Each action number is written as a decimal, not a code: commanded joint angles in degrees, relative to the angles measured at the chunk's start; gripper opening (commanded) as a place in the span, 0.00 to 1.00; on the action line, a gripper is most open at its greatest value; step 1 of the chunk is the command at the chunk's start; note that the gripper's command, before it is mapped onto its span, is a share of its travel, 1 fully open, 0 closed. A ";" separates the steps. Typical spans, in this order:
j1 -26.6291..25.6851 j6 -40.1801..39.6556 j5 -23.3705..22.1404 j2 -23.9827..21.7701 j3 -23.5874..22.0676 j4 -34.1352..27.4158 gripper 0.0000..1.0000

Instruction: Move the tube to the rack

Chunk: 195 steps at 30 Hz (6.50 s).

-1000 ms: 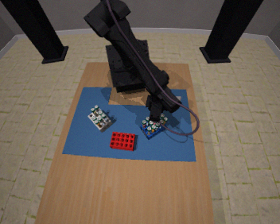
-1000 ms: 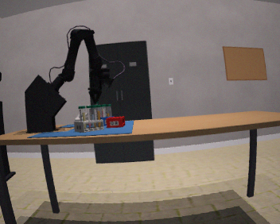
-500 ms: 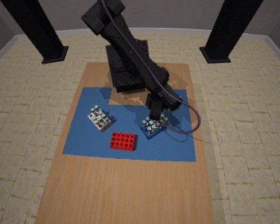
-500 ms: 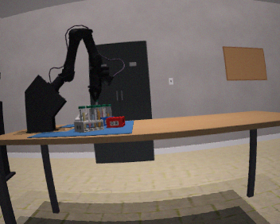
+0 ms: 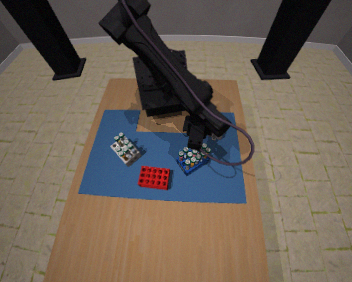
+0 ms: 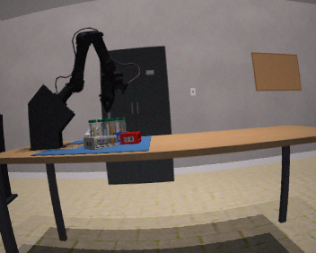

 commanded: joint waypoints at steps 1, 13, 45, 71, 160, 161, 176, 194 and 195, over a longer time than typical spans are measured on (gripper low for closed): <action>1.15 0.90 1.25 -1.70 1.77 -2.37 0.00; 3.03 2.52 2.41 -3.22 3.41 -6.22 0.00; 5.08 4.55 3.58 -13.06 -4.08 -10.60 0.00; -34.80 -26.39 -21.68 -17.34 -2.41 -7.74 0.00; -57.50 -93.12 -38.95 0.70 11.94 -7.38 0.00; -57.45 -93.11 -38.93 1.05 12.31 -7.49 0.00; -57.80 -93.16 -39.12 5.51 17.27 -8.67 0.00; -57.46 -93.10 -39.07 10.75 23.72 -9.80 0.00; -57.44 -93.10 -39.06 11.07 24.13 -9.89 0.00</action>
